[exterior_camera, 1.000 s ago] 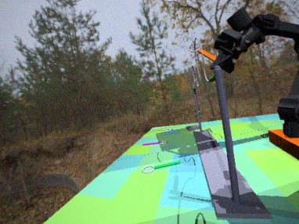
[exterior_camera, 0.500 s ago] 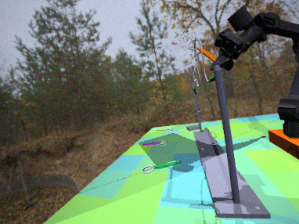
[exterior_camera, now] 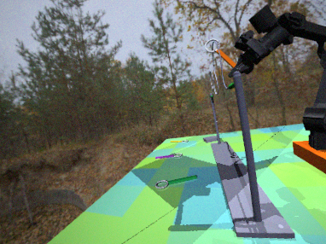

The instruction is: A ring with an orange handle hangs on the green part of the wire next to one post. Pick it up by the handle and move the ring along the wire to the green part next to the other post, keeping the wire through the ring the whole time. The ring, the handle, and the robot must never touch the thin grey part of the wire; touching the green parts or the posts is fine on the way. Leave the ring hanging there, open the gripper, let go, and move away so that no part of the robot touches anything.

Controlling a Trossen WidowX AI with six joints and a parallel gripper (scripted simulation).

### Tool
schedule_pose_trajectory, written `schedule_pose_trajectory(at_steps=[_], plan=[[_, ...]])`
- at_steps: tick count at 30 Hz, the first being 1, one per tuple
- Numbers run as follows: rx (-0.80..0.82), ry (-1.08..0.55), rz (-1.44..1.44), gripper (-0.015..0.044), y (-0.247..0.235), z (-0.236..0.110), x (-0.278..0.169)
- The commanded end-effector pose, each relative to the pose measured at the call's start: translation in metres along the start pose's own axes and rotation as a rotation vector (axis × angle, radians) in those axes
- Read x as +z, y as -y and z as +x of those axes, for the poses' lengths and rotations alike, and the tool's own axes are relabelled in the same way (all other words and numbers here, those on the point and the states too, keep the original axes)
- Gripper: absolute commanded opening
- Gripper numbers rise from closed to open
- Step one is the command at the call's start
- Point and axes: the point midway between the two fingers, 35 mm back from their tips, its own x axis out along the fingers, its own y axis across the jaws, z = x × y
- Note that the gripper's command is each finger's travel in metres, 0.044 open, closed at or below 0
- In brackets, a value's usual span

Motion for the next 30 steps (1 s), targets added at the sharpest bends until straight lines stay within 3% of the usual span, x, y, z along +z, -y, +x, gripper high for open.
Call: schedule_pose_trajectory(at_steps=[1, 30], plan=[[-0.022, 0.012, -0.039, -0.0150, 0.001, -0.001, 0.002], [-0.198, 0.054, -0.356, -0.0150, 0.014, -0.001, 0.005]])
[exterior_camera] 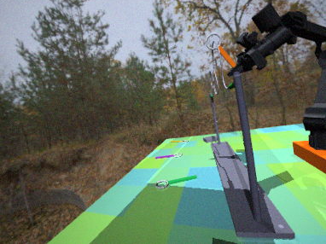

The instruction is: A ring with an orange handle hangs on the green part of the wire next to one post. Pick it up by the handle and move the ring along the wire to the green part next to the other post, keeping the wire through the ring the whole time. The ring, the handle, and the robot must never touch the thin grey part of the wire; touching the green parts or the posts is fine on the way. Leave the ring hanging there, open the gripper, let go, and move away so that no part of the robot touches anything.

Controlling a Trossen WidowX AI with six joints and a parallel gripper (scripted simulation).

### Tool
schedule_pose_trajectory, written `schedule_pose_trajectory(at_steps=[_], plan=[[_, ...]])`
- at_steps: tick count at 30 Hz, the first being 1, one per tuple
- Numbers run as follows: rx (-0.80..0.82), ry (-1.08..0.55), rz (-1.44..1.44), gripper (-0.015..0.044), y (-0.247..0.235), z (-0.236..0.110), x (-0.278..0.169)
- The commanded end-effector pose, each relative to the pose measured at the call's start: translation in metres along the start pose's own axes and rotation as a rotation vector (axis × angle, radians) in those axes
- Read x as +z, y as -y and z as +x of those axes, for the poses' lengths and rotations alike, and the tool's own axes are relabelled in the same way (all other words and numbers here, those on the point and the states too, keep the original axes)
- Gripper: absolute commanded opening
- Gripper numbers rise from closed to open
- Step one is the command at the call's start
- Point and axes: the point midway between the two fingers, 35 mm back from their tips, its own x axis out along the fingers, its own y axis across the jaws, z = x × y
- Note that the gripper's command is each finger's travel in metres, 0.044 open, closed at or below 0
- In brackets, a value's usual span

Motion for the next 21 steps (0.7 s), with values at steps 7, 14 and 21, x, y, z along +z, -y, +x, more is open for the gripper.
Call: schedule_pose_trajectory(at_steps=[7, 14, 21], plan=[[-0.060, 0.014, -0.106, -0.0150, 0.0040, 0.0009, -0.0002], [-0.103, 0.024, -0.183, -0.0150, 0.0070, 0.0011, 0.0001], [-0.145, 0.034, -0.260, -0.0150, 0.0100, 0.0012, 0.0008]])
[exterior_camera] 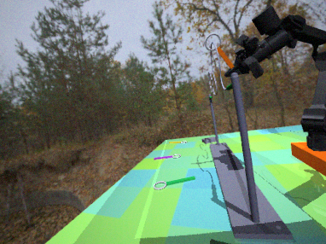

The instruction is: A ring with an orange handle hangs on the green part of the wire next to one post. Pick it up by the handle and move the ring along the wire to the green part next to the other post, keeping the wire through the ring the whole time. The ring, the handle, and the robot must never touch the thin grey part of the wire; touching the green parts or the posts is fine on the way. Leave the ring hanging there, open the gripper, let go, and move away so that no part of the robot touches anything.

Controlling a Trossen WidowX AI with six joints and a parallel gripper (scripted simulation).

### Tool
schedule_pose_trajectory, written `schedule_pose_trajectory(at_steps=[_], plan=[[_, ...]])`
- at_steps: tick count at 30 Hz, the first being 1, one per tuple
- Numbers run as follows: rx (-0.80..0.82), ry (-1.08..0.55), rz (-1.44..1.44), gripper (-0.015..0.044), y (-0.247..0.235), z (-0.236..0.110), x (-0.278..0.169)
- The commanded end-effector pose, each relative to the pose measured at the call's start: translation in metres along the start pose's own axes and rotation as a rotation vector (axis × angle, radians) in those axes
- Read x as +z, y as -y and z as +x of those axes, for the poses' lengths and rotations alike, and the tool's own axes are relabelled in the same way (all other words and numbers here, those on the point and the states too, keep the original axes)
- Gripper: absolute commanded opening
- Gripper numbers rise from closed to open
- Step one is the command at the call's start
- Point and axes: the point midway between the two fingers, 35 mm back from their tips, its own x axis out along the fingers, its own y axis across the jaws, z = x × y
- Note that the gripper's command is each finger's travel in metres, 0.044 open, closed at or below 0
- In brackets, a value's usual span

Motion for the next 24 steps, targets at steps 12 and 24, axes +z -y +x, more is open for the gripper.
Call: schedule_pose_trajectory(at_steps=[12, 24], plan=[[-0.091, 0.020, -0.162, -0.0150, 0.0060, 0.0010, -0.0005], [-0.163, 0.036, -0.294, -0.0150, 0.0111, 0.0010, 0.0006]])
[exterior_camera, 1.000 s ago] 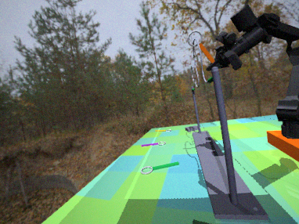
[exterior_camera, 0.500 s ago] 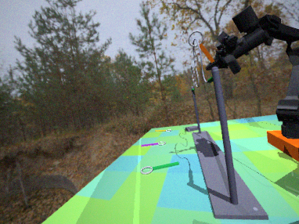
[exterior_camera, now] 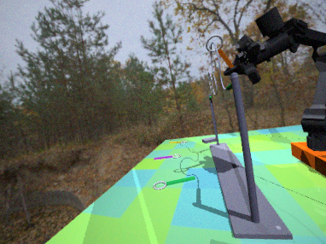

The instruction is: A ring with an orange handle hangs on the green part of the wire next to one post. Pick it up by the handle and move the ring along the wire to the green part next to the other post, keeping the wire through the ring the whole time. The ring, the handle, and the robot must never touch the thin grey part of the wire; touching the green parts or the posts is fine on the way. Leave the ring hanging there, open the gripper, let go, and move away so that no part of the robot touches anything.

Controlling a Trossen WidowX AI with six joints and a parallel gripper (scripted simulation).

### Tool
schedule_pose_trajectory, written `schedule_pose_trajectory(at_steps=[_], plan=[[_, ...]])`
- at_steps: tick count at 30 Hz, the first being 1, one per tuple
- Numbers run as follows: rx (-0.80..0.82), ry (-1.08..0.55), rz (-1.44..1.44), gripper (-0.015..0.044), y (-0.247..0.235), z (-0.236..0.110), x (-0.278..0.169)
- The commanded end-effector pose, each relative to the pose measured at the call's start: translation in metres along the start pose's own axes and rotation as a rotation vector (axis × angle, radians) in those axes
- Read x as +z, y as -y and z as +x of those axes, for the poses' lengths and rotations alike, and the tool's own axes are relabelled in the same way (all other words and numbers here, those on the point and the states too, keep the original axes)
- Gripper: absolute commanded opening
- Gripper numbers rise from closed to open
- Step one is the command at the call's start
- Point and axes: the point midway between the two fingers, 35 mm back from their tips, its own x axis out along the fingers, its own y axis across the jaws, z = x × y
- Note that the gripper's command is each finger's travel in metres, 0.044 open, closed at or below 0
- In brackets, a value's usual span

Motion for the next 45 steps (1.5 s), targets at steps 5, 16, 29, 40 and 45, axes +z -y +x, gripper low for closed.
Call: schedule_pose_trajectory(at_steps=[5, 16, 29, 40, 45], plan=[[-0.049, 0.009, -0.084, -0.0150, 0.003, 0.000, -0.001], [-0.115, 0.024, -0.205, -0.0150, 0.008, 0.001, 0.000], [-0.189, 0.041, -0.342, -0.0150, 0.013, 0.001, 0.001], [-0.255, 0.056, -0.463, -0.0150, 0.018, 0.000, 0.003], [-0.285, 0.063, -0.519, -0.0150, 0.019, 0.000, 0.004]])
